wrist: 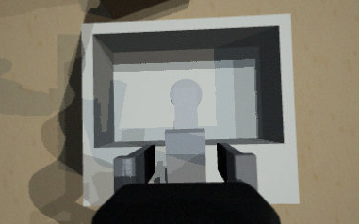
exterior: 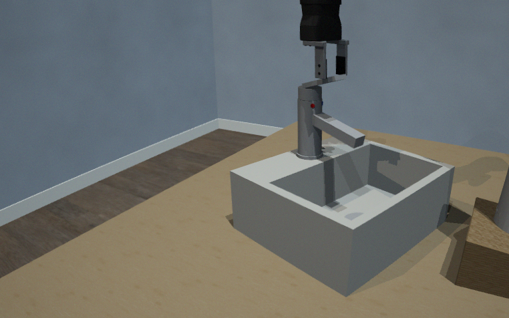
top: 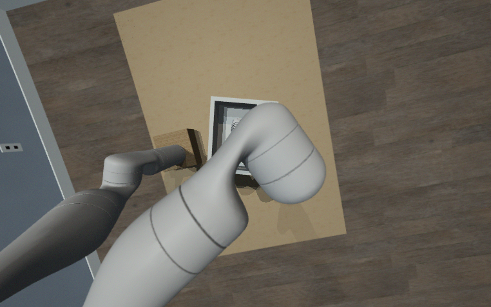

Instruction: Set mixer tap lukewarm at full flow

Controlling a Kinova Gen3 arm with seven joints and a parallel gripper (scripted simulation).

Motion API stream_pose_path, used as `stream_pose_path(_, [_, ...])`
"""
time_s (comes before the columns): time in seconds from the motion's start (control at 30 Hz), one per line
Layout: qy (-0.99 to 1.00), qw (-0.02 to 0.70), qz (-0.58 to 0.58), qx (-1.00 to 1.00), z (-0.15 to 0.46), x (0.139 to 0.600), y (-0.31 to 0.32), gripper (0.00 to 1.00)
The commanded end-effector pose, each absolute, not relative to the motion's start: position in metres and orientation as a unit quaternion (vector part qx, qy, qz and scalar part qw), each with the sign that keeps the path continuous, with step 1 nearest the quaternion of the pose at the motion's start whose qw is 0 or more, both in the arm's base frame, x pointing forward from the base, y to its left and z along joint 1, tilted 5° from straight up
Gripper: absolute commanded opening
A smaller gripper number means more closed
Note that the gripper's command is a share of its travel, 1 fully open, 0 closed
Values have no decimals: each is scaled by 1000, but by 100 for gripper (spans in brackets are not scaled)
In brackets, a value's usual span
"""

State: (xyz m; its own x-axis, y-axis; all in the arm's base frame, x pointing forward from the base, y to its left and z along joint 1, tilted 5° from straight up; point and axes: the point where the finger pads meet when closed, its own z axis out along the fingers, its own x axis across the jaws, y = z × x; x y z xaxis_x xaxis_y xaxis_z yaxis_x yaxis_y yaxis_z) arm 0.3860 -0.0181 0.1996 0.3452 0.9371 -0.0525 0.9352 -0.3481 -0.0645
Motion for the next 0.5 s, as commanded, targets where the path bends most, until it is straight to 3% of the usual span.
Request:
stream_pose_path(0.0, [-571,12,41,-820,197,385,-18,100])
stream_pose_path(0.47, [-571,12,41,-820,185,384,-18,100])
